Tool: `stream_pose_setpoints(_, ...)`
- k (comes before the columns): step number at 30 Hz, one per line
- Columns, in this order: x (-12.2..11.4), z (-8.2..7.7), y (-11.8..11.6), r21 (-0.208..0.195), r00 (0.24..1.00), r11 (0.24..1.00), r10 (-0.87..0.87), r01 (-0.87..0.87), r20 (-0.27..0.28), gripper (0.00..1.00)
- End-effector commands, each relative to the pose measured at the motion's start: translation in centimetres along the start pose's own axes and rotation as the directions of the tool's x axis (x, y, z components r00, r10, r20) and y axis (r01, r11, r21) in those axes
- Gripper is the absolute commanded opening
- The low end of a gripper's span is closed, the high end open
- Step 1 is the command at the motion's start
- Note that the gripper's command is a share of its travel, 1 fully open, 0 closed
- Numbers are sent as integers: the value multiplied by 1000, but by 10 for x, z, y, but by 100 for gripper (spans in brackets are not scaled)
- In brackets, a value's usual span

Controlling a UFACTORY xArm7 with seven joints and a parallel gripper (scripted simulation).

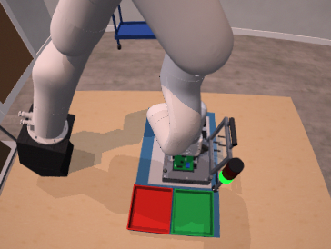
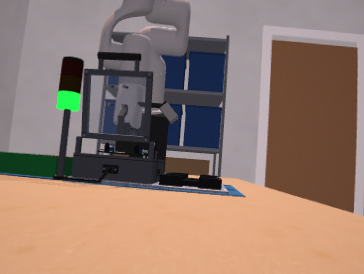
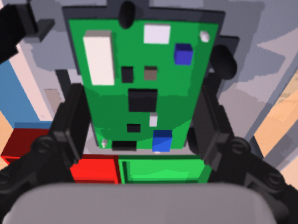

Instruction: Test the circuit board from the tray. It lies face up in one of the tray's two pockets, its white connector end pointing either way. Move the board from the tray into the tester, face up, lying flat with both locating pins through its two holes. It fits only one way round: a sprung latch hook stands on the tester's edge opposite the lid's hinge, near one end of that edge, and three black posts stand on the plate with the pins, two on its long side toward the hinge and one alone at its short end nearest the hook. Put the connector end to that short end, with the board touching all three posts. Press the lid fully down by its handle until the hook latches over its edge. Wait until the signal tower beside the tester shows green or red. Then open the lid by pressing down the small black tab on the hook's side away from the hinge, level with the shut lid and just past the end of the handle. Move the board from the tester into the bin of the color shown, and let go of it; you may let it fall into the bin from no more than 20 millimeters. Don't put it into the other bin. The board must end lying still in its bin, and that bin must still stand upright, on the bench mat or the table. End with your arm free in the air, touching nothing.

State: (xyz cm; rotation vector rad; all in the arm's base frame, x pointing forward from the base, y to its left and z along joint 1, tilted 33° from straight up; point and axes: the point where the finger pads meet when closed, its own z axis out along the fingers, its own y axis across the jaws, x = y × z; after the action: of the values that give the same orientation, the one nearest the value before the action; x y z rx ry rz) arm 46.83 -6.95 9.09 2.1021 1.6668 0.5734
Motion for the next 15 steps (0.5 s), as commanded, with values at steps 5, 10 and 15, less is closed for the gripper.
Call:
stream_pose_setpoints(5,0,-1,1,1,1000,1000,0,0,-5,81)
stream_pose_setpoints(10,0,-1,1,1,1000,1000,0,0,-5,81)
stream_pose_setpoints(15,0,-1,1,1,1000,1000,0,0,-5,79)
